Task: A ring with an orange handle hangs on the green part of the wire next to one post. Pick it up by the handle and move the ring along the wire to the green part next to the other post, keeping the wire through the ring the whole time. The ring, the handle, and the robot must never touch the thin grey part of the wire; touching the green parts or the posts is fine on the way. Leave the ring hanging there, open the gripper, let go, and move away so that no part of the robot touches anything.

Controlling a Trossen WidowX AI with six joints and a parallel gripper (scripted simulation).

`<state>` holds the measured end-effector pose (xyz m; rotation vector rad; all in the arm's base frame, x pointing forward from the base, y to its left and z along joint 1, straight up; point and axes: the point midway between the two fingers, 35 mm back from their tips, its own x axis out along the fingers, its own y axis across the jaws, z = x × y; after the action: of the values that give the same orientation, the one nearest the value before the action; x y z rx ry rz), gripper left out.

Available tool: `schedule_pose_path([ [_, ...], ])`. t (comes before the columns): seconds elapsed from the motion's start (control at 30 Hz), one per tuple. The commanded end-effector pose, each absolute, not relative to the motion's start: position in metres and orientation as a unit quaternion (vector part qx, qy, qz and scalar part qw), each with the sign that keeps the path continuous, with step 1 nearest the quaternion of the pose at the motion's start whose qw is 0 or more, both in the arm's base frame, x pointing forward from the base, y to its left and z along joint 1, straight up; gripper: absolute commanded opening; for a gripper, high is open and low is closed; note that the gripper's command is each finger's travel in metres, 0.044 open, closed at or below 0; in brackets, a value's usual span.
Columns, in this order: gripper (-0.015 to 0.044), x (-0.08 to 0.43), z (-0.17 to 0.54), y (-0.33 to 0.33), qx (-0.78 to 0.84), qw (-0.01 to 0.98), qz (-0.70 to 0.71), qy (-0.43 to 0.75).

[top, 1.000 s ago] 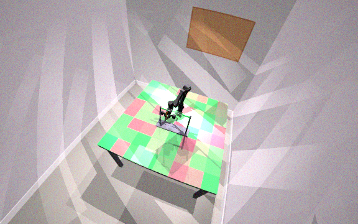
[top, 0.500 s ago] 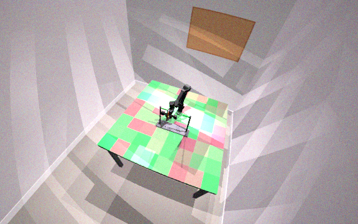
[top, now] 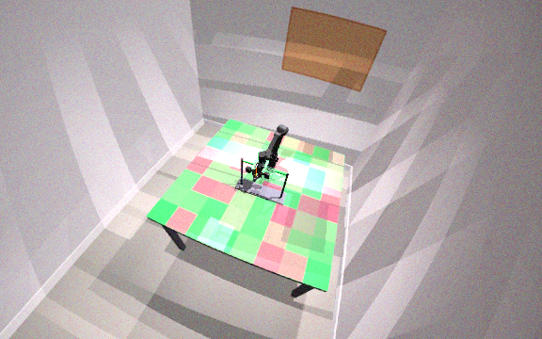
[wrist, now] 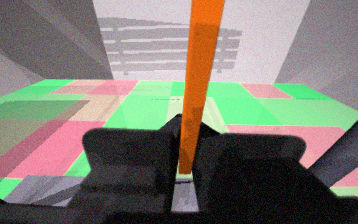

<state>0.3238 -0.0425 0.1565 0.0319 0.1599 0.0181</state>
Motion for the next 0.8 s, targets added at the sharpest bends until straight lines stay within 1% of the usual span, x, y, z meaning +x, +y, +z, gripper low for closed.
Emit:
schedule_pose_path([
  [0.0, -0.0150, 0.323, 0.157, -0.035, 0.032, 0.996, 0.005, 0.080],
  [0.37, -0.0150, 0.322, 0.159, -0.008, 0.100, 0.991, -0.008, 0.085],
  [0.77, -0.0150, 0.301, 0.171, 0.027, 0.195, 0.965, -0.007, 0.176],
])
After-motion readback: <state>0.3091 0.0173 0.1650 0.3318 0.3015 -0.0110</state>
